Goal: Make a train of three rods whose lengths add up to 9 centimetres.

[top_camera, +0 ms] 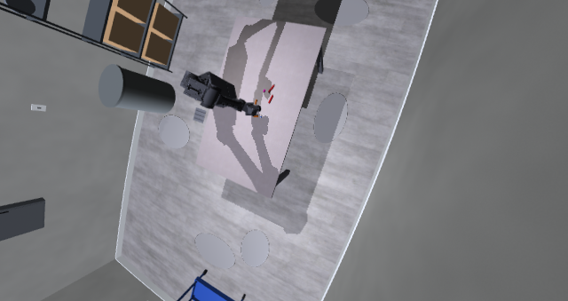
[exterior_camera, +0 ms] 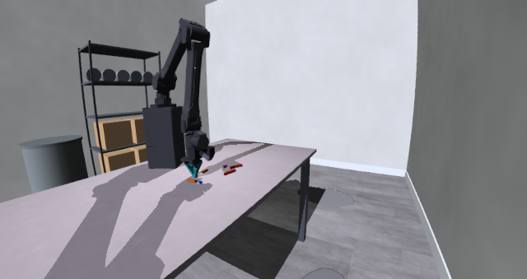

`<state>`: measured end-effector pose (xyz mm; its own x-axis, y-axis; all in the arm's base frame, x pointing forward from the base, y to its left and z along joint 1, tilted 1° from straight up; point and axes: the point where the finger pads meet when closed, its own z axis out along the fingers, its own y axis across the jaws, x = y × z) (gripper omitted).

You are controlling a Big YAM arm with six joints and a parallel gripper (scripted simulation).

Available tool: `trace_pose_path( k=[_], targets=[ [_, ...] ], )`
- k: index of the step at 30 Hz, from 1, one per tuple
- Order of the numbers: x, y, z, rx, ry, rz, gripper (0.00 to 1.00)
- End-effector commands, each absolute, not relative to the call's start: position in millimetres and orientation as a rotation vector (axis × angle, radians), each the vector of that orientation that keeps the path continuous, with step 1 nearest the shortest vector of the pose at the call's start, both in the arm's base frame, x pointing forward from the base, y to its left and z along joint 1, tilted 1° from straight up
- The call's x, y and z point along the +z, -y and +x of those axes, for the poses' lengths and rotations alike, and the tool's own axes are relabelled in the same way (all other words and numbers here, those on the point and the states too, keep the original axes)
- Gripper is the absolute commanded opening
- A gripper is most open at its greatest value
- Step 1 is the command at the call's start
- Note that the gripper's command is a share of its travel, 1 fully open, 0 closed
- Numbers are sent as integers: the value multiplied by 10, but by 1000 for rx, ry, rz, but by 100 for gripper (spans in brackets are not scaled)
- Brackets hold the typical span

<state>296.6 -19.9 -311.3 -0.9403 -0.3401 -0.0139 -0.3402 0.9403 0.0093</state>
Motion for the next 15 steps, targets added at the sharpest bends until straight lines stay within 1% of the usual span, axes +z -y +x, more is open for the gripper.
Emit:
trace_pose_path(
  k=[1,11,12,14,15],
  targets=[
    [-3116,164,3071,8,-3056,-542,4],
    [-3116,164,3071,8,-3056,-542,4],
    [-3116,164,3071,8,-3056,-542,8],
    [-3116,164,3071,8,-3056,-542,8],
    [-3116,164,3071,8,-3056,-542,12]
  ],
)
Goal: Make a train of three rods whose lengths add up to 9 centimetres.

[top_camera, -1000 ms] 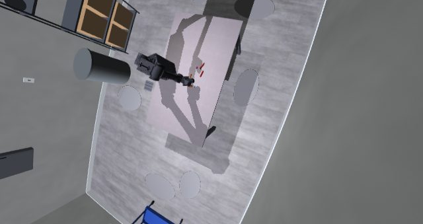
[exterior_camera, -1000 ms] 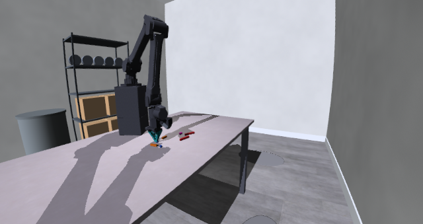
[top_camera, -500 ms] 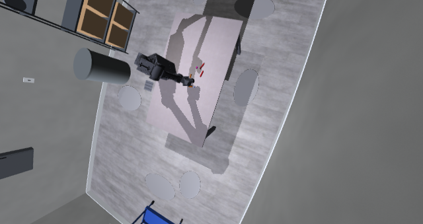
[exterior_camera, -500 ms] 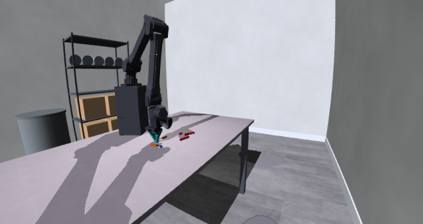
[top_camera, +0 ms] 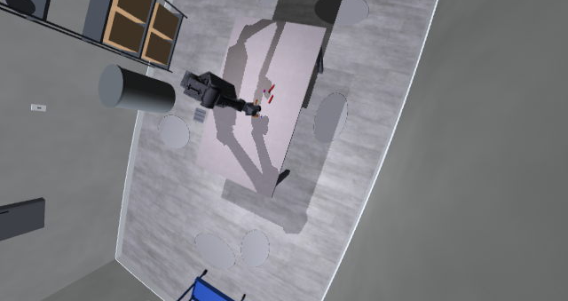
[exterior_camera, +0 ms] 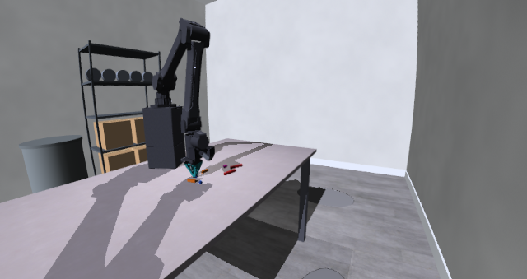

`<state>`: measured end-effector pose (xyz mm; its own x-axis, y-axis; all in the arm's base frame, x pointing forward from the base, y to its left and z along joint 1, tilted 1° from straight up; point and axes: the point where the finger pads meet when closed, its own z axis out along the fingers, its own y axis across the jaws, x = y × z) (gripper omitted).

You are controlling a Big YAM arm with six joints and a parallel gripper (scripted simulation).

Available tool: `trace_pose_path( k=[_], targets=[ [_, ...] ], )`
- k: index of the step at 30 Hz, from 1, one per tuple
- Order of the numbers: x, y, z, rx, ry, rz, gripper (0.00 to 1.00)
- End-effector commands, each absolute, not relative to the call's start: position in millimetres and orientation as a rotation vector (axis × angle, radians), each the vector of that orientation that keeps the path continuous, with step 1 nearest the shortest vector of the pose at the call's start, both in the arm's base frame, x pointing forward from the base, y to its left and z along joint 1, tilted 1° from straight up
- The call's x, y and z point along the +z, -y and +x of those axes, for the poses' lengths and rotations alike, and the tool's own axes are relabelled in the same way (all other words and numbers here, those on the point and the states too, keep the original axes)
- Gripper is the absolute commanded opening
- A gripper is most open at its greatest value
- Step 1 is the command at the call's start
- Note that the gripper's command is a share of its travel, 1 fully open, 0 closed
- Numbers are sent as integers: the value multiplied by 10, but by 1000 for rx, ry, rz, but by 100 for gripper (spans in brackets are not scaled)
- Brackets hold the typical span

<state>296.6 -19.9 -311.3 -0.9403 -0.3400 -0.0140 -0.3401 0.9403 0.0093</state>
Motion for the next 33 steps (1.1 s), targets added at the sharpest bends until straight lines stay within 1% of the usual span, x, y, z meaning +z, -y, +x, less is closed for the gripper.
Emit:
trace_pose_path(
  k=[1,2,3,5,6,8,9,21,33],
  targets=[
    [-3116,164,3071,8,-3056,-542,12],
    [-3116,164,3071,8,-3056,-542,12],
    [-3116,164,3071,8,-3056,-542,16],
    [-3116,164,3071,8,-3056,-542,16],
    [-3116,164,3071,8,-3056,-542,20],
    [-3116,164,3071,8,-3056,-542,20],
    [-3116,164,3071,8,-3056,-542,23],
    [-3099,165,3090,7,-3053,-542,23],
    [-2737,180,3013,12,-3069,-544,23]
  ],
)
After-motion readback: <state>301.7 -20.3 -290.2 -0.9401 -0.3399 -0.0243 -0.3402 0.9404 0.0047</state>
